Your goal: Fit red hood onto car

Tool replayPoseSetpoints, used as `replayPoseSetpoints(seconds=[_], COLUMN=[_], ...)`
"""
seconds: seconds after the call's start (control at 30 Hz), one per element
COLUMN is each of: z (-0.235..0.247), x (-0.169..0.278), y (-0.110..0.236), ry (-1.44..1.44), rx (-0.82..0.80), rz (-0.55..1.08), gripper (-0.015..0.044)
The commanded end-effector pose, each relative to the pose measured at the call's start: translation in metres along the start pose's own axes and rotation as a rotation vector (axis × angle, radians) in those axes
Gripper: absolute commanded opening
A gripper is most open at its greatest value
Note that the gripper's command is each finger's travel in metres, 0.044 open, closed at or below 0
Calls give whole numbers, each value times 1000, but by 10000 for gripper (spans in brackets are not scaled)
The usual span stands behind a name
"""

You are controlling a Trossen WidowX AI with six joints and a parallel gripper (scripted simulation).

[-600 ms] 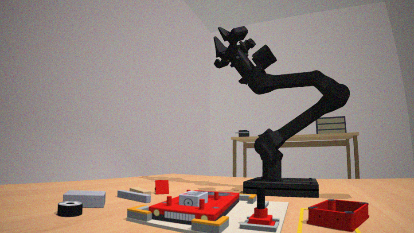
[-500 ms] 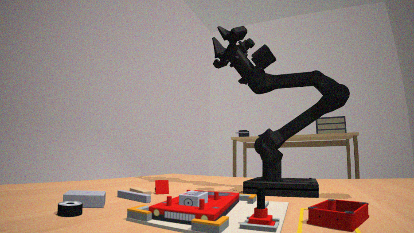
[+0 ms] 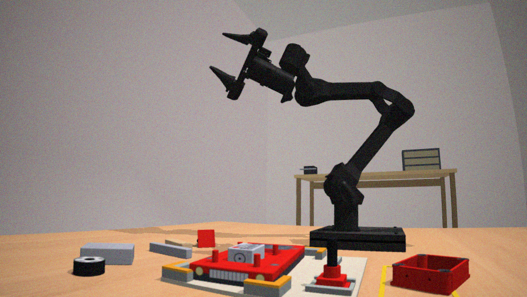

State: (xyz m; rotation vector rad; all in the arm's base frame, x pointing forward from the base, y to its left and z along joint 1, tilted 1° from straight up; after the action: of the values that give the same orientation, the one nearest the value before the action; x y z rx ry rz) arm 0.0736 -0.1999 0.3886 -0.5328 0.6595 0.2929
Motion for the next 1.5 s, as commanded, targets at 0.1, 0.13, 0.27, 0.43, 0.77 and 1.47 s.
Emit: replayPoseSetpoints(seconds=[0.1, 0.13, 0.27, 0.43, 0.77, 1.47], z=[10, 13, 25, 45, 89, 151], x=[61, 72, 117, 172, 259, 333], y=[-26, -29, -31, -19, 48, 225], ry=[-110, -121, -144, -131, 26, 792], rx=[68, 79, 124, 166, 217, 319], rz=[327, 381, 602, 882, 1399, 2032], gripper=[440, 440, 440, 440, 440, 440])
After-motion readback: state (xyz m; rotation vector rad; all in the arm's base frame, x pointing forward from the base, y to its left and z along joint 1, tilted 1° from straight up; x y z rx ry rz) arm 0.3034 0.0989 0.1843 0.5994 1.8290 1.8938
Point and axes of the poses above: the point midway between the two fingers, 35 mm back from their tips, its own y axis back along the fingers, its own z axis across the jaws, x = y × z, the point moved 9 cm from there along y, back along the fingers
